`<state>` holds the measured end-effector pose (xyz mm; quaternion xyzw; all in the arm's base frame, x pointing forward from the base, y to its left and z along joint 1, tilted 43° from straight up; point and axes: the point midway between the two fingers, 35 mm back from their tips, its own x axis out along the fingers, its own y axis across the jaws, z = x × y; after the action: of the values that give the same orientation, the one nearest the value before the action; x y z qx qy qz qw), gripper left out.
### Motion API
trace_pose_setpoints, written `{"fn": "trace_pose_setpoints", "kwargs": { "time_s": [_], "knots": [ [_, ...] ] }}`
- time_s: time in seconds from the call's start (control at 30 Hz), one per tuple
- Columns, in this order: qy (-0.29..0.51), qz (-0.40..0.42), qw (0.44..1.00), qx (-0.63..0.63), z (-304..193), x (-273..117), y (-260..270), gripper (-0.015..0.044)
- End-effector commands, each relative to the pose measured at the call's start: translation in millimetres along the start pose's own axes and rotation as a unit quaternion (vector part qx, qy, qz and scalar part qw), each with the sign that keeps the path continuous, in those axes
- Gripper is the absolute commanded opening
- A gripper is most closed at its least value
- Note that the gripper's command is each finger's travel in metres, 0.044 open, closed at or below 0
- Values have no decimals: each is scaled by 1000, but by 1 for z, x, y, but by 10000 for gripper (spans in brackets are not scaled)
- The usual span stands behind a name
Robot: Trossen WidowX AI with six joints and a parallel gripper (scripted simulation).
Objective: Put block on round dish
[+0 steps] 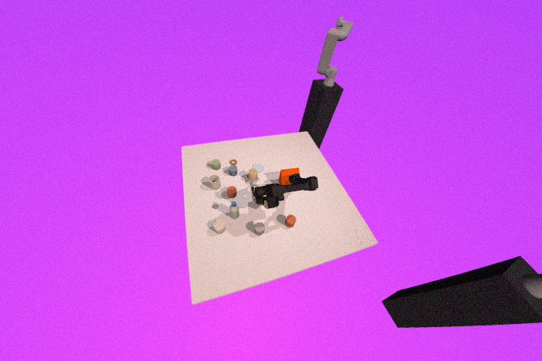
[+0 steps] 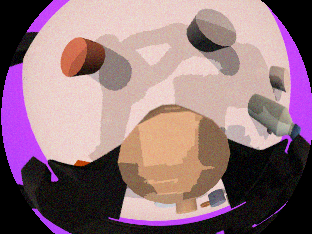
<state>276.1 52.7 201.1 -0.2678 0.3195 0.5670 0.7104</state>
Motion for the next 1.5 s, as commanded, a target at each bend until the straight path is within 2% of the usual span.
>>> {"fn": "trace_pose_setpoints", "kwargs": {
  "time_s": [0.0, 0.3, 0.47, 0.77, 1.33, 1.47],
  "knots": [
    [0, -4, 1000, -3, 15, 12, 17, 0],
    [-21, -2, 1000, -19, 43, 37, 56, 0],
    [-22, -1, 1000, -19, 44, 42, 57, 0],
    [-23, -2, 1000, -19, 46, 76, 57, 0],
    [-24, -1, 1000, -19, 47, 97, 57, 0],
    [-26, -2, 999, -21, 48, 91, 57, 105]
  ]
}}
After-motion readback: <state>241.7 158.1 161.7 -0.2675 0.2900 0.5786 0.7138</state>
